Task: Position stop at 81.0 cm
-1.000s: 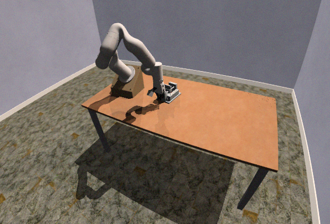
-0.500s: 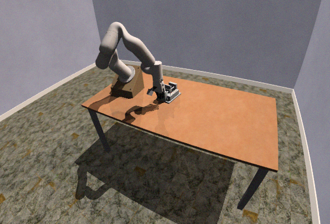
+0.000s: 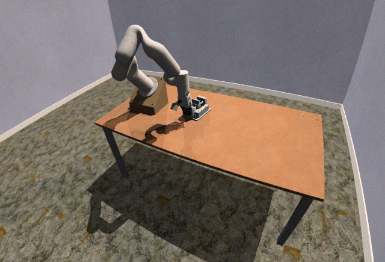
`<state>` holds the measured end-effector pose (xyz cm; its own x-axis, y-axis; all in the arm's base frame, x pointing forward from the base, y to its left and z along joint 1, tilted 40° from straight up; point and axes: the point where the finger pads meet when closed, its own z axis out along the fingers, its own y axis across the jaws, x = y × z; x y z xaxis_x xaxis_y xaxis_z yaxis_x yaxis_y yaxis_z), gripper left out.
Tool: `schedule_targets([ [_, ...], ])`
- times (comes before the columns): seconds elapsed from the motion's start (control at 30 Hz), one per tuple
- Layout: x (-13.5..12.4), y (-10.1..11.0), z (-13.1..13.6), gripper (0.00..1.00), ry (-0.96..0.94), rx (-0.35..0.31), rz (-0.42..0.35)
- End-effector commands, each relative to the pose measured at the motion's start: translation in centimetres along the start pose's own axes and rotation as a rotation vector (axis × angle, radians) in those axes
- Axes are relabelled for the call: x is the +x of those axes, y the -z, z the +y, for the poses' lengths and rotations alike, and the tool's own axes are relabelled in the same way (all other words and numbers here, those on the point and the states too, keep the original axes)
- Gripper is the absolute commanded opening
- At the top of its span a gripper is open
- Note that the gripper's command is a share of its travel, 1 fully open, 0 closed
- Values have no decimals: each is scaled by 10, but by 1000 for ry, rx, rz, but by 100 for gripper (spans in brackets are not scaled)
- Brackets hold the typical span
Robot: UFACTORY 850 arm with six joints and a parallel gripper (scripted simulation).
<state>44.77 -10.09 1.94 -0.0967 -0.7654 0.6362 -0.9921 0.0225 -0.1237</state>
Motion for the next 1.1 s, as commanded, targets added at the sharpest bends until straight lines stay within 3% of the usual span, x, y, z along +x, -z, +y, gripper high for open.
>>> schedule_targets([
  [0.0, 0, 3, 2, 6, 0, 0, -1],
  [1.07, 0, 9, 10, 6, 0, 0, -1],
])
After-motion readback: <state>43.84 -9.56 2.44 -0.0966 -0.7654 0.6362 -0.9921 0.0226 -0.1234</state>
